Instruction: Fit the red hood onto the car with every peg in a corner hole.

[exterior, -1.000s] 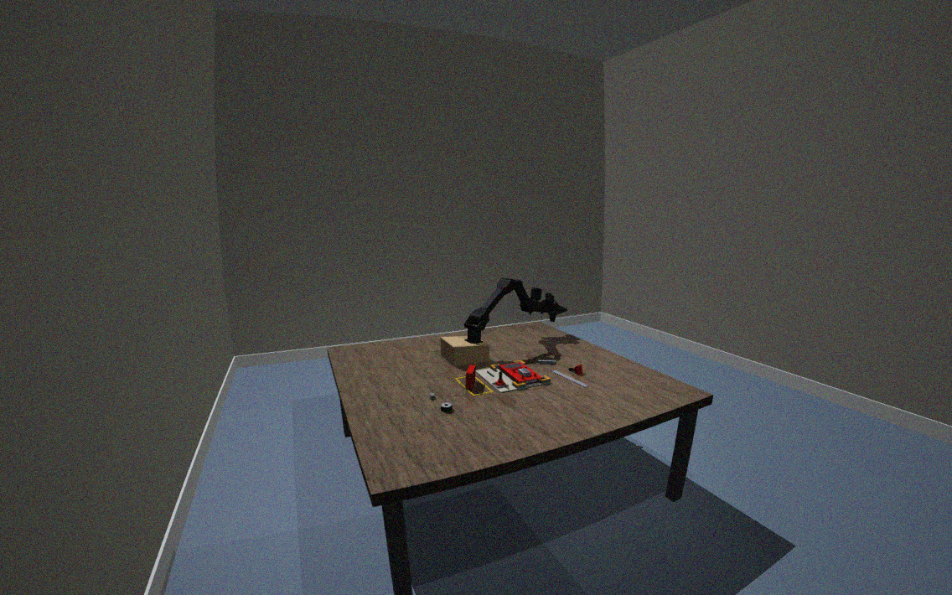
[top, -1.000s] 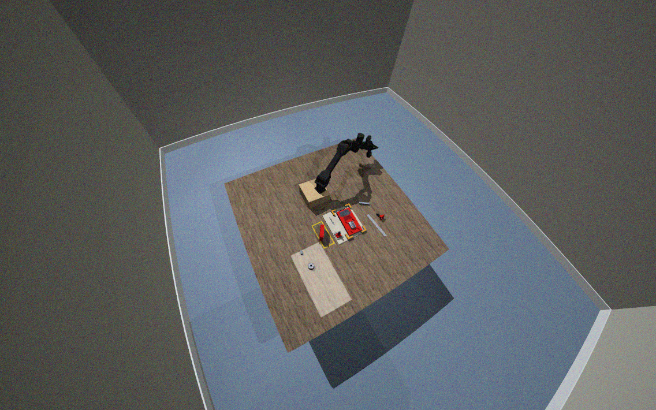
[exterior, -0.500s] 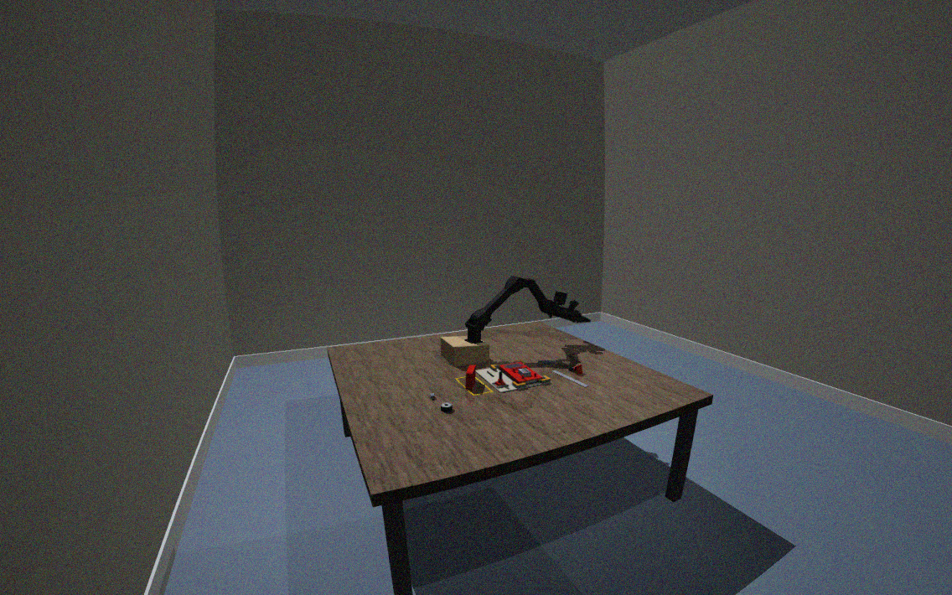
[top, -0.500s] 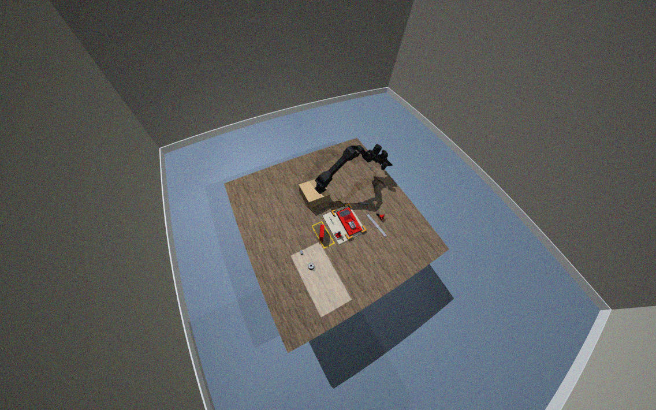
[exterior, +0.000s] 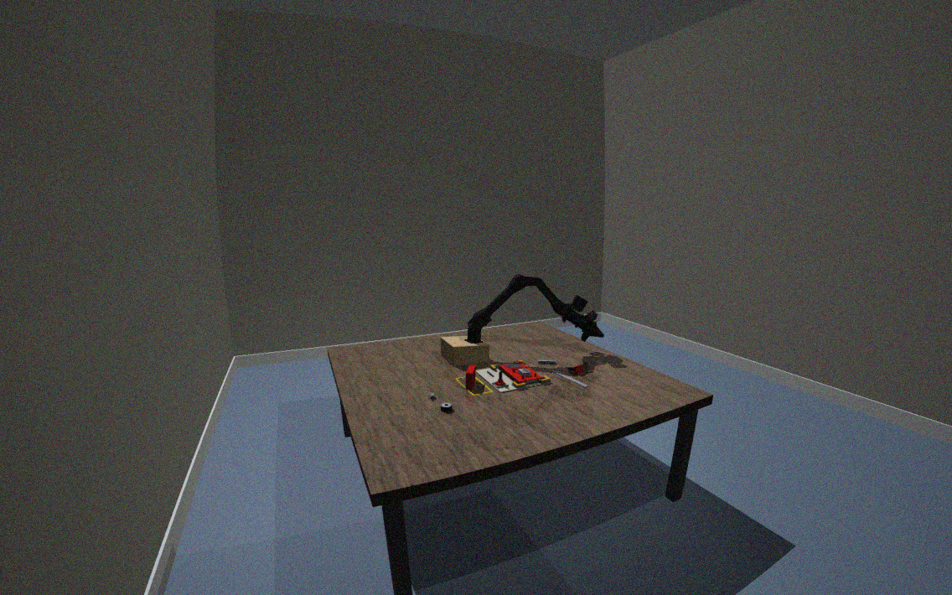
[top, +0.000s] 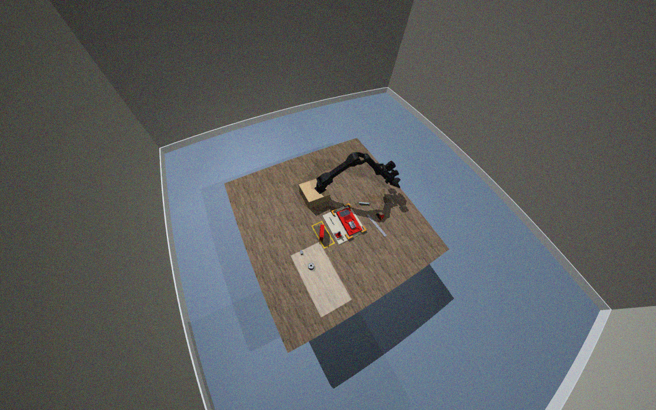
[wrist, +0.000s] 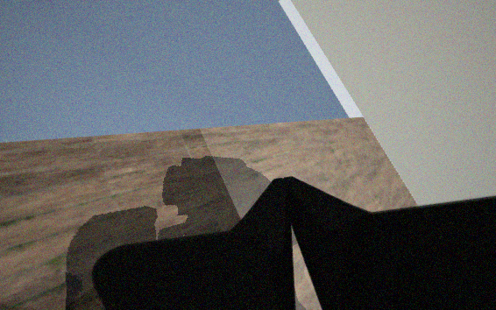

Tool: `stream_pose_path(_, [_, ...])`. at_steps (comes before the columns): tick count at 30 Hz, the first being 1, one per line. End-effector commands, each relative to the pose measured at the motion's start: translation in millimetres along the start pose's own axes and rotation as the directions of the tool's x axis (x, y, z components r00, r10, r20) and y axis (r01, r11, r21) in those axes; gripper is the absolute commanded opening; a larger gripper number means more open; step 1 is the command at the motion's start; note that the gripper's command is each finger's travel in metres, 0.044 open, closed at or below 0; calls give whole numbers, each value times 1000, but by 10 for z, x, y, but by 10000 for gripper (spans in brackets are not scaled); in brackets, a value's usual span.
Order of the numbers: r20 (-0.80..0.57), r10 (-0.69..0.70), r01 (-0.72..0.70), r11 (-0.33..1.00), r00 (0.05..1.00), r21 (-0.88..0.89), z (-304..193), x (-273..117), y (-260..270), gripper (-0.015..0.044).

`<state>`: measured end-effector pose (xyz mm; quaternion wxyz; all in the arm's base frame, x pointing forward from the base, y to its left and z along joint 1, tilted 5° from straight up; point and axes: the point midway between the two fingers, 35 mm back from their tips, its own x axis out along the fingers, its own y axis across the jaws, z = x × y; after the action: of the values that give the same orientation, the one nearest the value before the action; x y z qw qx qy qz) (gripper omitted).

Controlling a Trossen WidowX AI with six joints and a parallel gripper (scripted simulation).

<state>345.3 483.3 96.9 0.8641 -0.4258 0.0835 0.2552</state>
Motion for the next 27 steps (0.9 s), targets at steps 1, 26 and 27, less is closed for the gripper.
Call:
stream_pose_path(1, [-108, 11, -29, 986, 994, -166, -450, 216, -400, 0])
stream_pose_path(26, [-630, 196, -610, 571, 751, -550, -3257, 24, -2249, 0])
stream_pose_path(27, [-644, 210, -635, 547, 735, -546, -3368, -36, -2301, 0])
